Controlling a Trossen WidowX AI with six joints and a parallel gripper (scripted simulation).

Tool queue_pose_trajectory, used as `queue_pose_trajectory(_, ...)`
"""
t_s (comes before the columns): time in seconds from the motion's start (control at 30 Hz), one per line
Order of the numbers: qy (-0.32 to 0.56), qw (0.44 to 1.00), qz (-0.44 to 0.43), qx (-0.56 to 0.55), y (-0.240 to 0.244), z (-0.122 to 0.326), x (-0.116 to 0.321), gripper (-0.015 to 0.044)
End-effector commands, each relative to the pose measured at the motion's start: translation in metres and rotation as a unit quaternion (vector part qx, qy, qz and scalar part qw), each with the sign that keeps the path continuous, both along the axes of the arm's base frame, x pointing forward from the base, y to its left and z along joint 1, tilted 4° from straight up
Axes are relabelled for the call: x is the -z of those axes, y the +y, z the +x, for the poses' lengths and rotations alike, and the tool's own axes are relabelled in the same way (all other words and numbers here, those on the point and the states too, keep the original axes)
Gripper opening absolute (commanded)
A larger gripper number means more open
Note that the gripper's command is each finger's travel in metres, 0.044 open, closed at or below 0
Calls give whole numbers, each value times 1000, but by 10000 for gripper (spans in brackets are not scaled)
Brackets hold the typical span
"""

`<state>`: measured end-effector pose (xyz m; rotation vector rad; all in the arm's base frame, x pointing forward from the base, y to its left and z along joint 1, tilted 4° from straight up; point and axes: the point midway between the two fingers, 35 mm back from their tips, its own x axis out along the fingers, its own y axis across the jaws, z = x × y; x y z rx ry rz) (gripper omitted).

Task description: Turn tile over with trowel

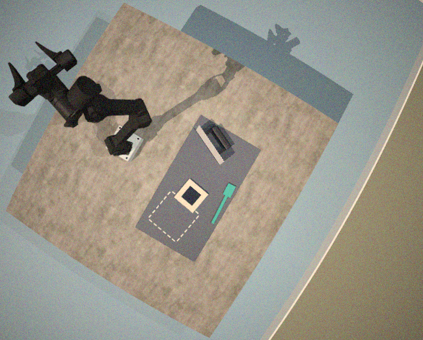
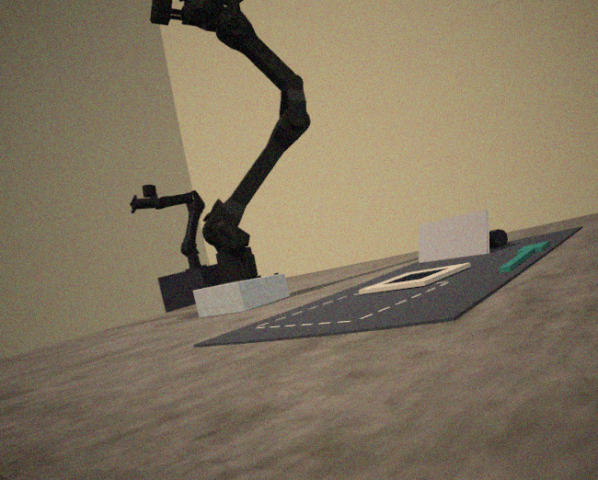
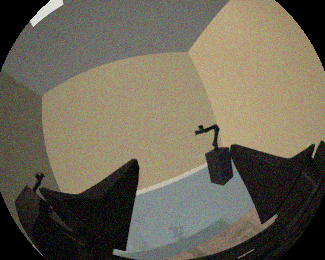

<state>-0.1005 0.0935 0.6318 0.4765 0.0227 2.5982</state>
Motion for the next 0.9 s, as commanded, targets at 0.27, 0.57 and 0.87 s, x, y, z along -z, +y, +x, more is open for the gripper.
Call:
queue_pose_trajectory(0.27, -17, 994, 73, -75, -46, -30, 1, 164)
queue_pose_trajectory(0.57, -25, 973, 139, -181, -104, -51, 8, 100)
queue_pose_trajectory(0.87, -35, 929, 241, -278, -179, -58, 17, 100)
